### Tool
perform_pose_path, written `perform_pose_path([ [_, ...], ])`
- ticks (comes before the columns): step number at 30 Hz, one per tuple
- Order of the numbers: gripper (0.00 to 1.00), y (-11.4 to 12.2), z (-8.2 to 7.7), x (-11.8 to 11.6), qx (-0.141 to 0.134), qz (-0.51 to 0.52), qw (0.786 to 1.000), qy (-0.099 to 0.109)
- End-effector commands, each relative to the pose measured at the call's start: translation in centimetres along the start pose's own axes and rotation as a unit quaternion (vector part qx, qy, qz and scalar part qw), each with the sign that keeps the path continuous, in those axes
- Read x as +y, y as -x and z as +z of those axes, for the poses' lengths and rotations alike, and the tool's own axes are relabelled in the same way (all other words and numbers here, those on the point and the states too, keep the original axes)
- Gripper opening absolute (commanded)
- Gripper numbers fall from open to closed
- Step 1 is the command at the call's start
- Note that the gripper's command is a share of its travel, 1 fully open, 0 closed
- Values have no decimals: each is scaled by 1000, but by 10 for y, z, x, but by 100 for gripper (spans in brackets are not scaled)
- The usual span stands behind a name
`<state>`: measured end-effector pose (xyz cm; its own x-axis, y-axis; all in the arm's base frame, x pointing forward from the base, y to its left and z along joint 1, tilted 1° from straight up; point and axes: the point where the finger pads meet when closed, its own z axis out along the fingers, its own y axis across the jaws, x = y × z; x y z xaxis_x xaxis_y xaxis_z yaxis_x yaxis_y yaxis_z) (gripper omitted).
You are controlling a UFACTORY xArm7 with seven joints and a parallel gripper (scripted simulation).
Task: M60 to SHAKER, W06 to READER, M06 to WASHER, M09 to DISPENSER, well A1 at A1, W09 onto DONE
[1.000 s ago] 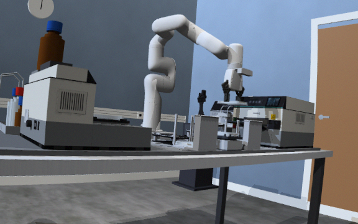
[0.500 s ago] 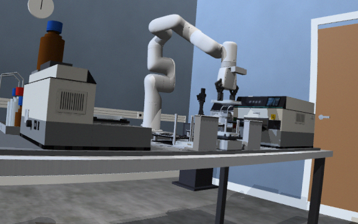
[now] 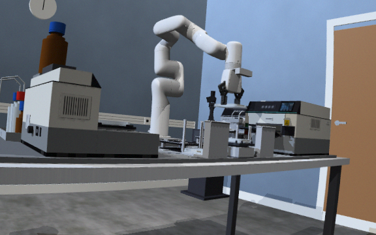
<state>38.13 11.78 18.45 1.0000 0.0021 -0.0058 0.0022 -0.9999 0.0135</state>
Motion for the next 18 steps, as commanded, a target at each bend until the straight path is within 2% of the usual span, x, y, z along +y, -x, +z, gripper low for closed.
perform_pose_path([
  [1, 0, 0, -2, 11, 2, -2, 1000, -1],
  [18, 0, 7, -2, 61, 2, -2, 1000, 0],
])
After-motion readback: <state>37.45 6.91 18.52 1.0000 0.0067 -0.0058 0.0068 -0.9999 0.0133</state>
